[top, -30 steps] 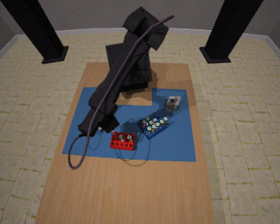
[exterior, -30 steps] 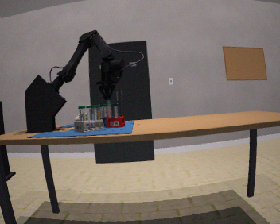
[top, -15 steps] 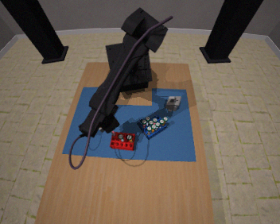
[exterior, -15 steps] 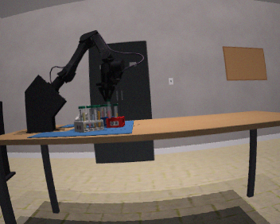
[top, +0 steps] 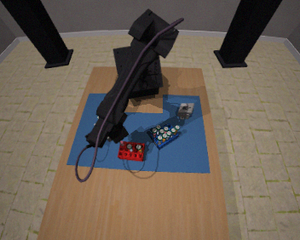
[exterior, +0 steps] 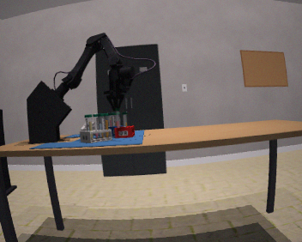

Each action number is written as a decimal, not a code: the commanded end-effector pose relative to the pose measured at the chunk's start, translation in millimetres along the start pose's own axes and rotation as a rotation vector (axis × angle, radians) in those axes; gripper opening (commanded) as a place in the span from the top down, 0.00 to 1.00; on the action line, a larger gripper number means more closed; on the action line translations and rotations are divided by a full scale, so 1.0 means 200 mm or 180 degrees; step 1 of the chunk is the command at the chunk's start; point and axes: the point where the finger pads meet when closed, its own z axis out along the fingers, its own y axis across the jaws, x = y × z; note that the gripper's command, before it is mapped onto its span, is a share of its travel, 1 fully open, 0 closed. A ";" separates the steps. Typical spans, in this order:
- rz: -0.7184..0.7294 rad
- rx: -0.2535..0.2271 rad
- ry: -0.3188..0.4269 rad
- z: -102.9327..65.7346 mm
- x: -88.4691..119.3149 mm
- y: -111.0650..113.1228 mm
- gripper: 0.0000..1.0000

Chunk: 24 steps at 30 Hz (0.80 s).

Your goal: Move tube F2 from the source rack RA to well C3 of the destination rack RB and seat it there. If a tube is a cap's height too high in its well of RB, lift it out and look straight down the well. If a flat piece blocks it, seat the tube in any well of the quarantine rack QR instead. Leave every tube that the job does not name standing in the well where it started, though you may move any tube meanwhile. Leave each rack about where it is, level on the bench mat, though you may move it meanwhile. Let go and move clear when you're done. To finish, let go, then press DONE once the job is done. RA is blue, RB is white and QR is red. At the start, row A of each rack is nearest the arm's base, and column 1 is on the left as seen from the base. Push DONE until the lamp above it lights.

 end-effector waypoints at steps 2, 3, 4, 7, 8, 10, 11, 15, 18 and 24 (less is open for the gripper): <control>0.0017 0.0026 -0.0122 -0.01 -0.04 -0.02 1.00; 0.0033 0.0040 -0.0095 0.00 -0.03 -0.03 1.00; 0.0049 0.0057 -0.0057 0.02 -0.02 -0.04 1.00; 0.0038 0.0054 -0.0033 0.04 -0.01 -0.04 1.00; 0.0008 0.0027 -0.0065 0.03 -0.02 -0.01 1.00; 0.0010 0.0031 -0.0056 0.03 -0.01 -0.02 1.00; 0.0032 0.0051 -0.0025 0.05 0.00 -0.04 1.00; 0.0021 0.0041 -0.0042 0.05 -0.02 -0.02 1.00; 0.0016 0.0032 -0.0067 0.04 -0.02 -0.02 1.00; 0.0024 0.0038 -0.0063 0.06 -0.03 -0.02 1.00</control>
